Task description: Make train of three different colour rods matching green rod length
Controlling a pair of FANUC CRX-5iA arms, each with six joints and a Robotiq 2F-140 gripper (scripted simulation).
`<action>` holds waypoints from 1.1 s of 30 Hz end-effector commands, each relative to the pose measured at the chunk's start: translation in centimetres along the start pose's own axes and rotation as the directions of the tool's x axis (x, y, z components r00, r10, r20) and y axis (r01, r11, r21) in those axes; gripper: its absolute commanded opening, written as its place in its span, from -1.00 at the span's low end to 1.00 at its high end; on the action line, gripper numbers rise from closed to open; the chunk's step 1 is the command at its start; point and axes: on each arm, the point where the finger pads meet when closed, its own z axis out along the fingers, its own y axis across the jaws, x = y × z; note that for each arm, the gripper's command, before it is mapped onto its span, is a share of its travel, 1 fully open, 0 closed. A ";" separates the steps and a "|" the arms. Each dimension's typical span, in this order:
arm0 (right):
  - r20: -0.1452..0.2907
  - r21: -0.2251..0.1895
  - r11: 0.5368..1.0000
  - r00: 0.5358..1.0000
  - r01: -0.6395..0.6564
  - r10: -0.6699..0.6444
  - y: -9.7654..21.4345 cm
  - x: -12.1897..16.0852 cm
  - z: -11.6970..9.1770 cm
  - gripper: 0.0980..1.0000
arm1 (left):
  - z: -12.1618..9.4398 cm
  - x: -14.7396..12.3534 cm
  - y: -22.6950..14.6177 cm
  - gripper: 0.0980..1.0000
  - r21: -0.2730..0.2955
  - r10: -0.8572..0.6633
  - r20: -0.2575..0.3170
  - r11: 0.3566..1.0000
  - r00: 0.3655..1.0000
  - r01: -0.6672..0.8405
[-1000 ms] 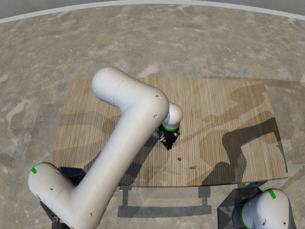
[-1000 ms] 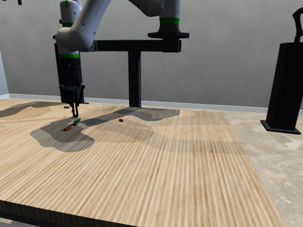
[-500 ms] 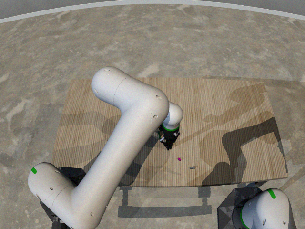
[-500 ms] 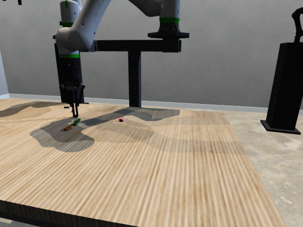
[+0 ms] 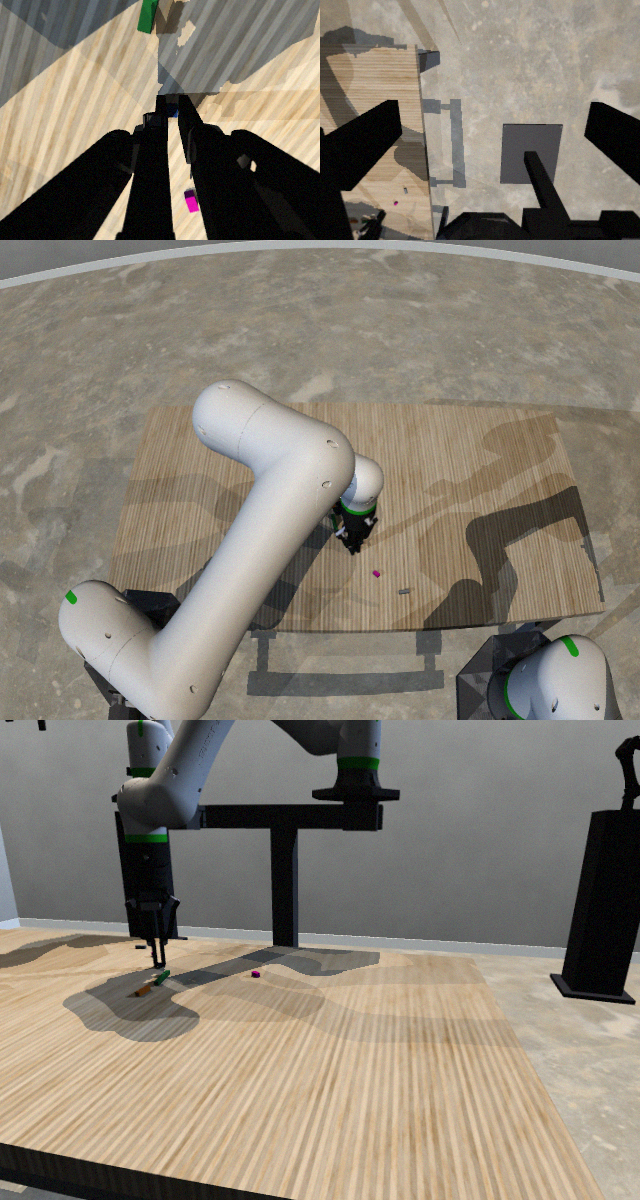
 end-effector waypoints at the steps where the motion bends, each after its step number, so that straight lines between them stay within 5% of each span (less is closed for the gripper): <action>1: -0.002 0.000 1.000 1.000 0.000 0.000 0.0 0.0 -0.1 1.00 | -0.1 0.1 0.1 -0.85 -0.002 0.000 -0.001 1.000 1.000 0.000; 24: -0.002 0.000 1.000 1.000 0.000 0.000 0.0 0.0 -0.1 1.00 | -0.3 0.1 0.1 -0.70 -0.002 0.000 -0.001 1.000 1.000 0.000; 33: -0.002 0.000 1.000 1.000 0.000 0.000 0.0 0.0 -0.1 1.00 | -3.4 0.1 0.1 -0.70 -0.002 0.000 -0.001 1.000 1.000 0.000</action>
